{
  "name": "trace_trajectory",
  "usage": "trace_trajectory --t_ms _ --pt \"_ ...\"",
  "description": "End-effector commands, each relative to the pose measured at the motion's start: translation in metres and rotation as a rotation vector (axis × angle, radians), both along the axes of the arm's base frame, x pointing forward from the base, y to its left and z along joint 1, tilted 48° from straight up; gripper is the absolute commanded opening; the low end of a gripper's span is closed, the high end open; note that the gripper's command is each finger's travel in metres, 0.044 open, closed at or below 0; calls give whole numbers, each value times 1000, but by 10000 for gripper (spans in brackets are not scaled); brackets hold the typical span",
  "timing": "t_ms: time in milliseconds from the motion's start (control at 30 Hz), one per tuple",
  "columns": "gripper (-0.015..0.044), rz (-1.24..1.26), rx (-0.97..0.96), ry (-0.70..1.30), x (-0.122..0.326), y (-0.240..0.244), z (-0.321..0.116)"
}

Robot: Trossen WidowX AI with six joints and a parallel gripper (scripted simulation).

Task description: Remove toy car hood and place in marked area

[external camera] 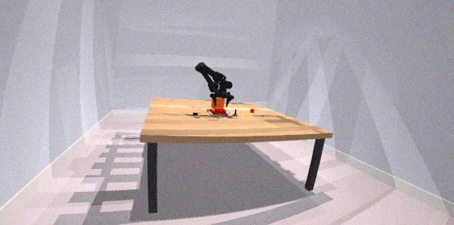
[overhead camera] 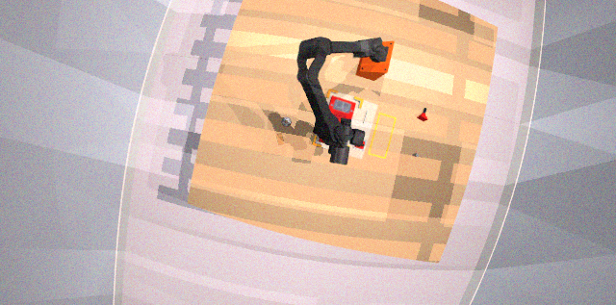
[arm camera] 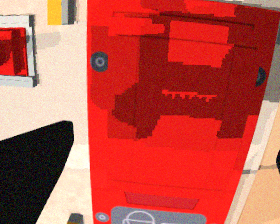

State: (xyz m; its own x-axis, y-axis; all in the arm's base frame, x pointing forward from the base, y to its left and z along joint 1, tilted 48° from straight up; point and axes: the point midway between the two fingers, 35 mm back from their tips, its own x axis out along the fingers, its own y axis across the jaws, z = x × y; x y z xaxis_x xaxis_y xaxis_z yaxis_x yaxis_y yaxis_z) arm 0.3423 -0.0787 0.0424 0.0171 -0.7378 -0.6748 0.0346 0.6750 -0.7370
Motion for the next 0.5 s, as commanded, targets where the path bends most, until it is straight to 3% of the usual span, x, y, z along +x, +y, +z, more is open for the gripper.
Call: trace_trajectory --t_ms 0,467 --pt "440 3 -4 3 0 -2 -2" --pt "440 3 -5 3 -1 -9 -8"
